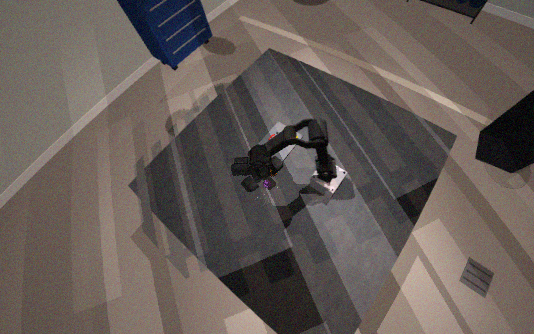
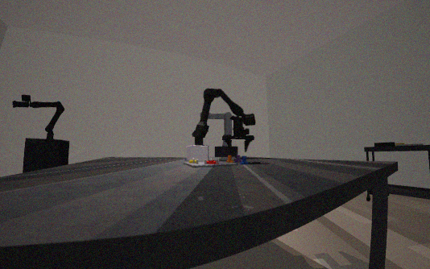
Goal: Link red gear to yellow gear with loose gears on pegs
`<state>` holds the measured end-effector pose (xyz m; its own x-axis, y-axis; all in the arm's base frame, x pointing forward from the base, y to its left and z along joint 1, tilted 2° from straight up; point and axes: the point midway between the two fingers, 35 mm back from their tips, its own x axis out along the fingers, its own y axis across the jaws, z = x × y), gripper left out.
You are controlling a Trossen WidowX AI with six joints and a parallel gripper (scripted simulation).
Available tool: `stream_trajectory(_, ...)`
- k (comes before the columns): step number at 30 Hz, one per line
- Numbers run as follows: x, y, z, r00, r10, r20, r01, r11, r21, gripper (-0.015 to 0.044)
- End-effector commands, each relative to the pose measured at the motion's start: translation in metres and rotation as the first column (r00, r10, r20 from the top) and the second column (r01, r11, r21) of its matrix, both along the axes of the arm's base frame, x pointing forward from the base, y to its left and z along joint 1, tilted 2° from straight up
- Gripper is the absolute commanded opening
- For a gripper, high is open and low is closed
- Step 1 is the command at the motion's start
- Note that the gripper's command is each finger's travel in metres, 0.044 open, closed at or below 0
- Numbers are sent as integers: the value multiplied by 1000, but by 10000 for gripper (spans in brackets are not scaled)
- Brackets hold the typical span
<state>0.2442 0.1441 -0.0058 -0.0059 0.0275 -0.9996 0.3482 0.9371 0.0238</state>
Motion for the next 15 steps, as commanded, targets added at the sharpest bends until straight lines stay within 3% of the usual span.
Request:
stream_trajectory(1, -3, -1, -5, 1000, -4, -7, 4, 1000, 0, 440)
stream_trajectory(15, -3, 0, -28, 1000, -4, -8, 4, 1000, 0, 440)
